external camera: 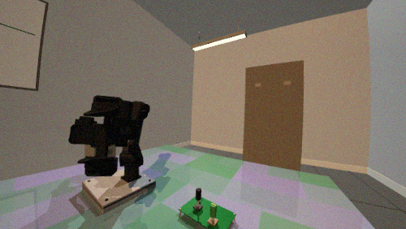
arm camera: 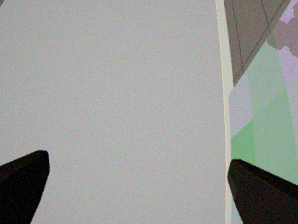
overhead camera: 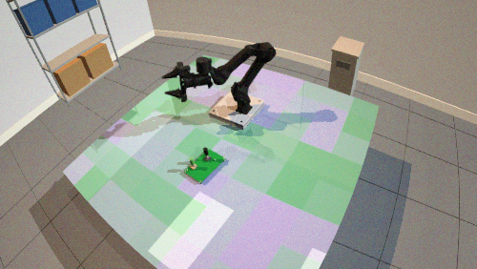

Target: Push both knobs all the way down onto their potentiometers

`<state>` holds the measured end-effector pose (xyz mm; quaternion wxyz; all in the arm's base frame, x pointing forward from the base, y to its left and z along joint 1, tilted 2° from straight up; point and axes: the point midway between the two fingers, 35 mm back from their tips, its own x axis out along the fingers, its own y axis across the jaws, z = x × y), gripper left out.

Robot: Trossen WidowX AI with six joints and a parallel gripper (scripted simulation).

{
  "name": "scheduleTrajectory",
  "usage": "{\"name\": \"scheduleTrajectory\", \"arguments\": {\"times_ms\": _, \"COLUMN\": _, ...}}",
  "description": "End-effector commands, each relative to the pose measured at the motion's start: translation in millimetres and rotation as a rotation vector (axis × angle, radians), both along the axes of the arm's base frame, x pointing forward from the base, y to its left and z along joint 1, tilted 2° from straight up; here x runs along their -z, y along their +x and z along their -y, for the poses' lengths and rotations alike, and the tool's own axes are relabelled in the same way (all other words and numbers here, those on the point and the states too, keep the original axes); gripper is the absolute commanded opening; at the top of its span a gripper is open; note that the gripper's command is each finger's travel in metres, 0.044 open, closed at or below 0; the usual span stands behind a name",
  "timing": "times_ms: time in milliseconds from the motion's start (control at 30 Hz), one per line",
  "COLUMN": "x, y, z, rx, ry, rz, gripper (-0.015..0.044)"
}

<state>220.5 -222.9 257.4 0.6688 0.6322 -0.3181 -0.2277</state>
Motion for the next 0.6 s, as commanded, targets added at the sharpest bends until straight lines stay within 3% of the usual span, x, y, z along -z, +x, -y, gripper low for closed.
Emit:
{"name": "scheduleTrajectory", "arguments": {"times_ms": 0, "x": 0, "y": 1, "z": 0, "rx": -0.002, "ry": 0.001, "rz": -0.004, "gripper": 0.0374}}
{"name": "scheduleTrajectory", "arguments": {"times_ms": 467, "x": 25, "y": 63, "z": -14, "rx": -0.157, "ry": 0.038, "rz": -0.36, "gripper": 0.0006}}
{"name": "scheduleTrajectory", "arguments": {"times_ms": 567, "x": 31, "y": 75, "z": -20, "rx": -0.199, "ry": 0.038, "rz": -0.44, "gripper": 0.0}}
